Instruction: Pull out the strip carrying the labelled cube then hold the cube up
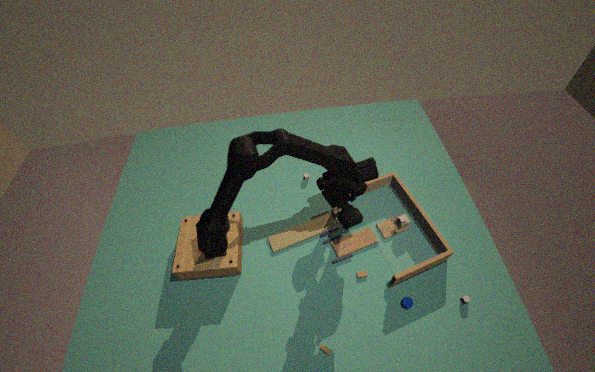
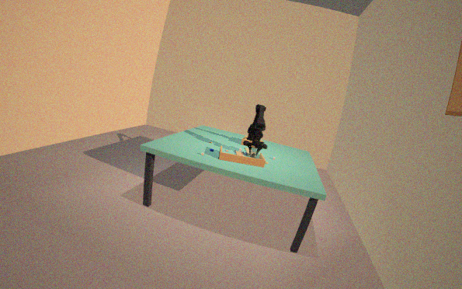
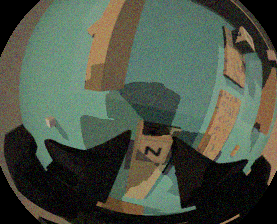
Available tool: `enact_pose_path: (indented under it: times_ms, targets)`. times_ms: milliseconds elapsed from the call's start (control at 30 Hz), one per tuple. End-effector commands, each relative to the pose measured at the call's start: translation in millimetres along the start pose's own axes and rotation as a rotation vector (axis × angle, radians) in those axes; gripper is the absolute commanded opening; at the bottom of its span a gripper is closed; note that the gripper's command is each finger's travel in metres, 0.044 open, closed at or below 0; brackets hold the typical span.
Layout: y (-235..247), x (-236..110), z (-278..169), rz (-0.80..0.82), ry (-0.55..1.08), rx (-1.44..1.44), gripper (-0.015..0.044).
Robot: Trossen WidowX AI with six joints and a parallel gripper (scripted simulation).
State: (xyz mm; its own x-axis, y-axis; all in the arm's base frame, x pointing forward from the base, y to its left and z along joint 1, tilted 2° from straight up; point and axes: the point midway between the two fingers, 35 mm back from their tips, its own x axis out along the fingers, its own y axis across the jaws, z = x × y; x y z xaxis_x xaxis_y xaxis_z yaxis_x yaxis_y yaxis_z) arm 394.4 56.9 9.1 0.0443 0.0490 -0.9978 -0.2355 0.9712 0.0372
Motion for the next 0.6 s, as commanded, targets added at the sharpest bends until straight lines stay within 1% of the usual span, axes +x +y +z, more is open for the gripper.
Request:
enact_pose_path:
  times_ms: [0,33,267,400,567]
  targets:
    - [0.0,-0.2,0.1,0.0,0.0,0.0,0.0171]
    - [0.0,-0.2,0.1,0.0,0.0,0.0,0.0145]
    - [0.0,-0.2,0.1,0.0,0.0,0.0,0.0098]
    - [0.2,-2.2,-2.1,0.0,0.0,0.0,0.0]
    - [1.8,-16.5,-19.3,-0.001,0.003,0.002,0.0]
